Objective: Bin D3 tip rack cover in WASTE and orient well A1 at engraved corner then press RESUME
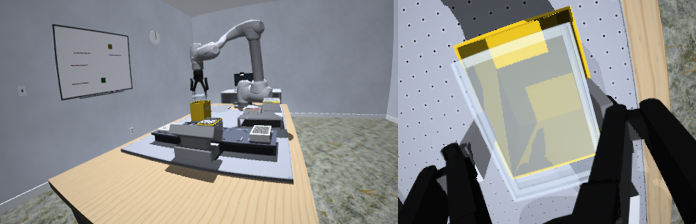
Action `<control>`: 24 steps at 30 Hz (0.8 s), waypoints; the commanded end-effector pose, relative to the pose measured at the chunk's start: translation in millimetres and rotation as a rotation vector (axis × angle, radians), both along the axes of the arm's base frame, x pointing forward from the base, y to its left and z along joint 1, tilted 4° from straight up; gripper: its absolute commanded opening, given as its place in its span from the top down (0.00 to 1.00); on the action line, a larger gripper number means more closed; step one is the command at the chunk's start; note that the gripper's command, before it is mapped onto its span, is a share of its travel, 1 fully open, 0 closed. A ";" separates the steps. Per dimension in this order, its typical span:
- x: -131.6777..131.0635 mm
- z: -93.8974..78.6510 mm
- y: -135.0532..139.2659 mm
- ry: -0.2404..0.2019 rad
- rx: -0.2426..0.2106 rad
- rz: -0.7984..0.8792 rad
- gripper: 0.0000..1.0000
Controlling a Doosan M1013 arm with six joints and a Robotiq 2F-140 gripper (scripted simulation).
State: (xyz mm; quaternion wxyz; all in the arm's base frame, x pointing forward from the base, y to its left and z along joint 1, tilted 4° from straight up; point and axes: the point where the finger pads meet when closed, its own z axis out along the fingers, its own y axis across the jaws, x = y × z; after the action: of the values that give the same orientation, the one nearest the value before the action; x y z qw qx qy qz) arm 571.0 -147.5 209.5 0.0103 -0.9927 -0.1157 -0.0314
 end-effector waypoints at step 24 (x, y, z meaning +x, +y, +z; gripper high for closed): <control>0.1 -3.1 4.6 0.002 0.005 0.000 0.23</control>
State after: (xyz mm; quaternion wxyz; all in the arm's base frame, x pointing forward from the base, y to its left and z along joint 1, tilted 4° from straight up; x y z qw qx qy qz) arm 571.0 -147.5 209.5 0.0103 -0.9927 -0.1157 -0.0314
